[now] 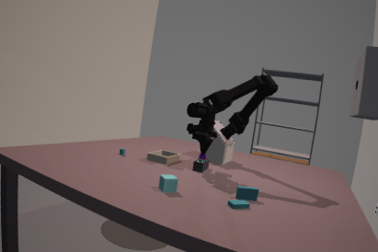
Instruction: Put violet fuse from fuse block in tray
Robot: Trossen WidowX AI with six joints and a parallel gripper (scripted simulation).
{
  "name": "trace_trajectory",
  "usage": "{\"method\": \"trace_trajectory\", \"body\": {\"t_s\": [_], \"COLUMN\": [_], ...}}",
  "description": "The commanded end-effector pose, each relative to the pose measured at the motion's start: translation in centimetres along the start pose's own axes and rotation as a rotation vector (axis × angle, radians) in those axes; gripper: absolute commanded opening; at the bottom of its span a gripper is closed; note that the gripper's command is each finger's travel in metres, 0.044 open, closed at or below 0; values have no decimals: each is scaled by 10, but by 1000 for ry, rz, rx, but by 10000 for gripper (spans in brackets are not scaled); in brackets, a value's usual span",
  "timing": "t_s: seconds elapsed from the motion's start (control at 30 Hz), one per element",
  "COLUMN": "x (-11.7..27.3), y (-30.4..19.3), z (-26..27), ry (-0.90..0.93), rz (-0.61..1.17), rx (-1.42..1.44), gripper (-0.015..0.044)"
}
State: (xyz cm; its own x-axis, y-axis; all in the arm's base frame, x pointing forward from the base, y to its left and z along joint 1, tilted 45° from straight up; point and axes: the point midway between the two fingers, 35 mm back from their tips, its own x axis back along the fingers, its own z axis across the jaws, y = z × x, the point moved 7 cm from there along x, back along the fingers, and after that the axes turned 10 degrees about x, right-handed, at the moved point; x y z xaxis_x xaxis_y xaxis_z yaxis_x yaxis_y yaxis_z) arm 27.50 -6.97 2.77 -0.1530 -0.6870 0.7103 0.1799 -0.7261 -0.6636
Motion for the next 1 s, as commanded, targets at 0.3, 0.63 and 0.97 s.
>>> {"method": "trace_trajectory", "body": {"t_s": [0.3,0.63,0.97], "x": [7,15,31], "y": [0,0,0], "z": [0,0,0], "ry": [0,0,0], "rz": [-2,-2,-3], "rx": [4,3,3], "gripper": [0,0,0]}}
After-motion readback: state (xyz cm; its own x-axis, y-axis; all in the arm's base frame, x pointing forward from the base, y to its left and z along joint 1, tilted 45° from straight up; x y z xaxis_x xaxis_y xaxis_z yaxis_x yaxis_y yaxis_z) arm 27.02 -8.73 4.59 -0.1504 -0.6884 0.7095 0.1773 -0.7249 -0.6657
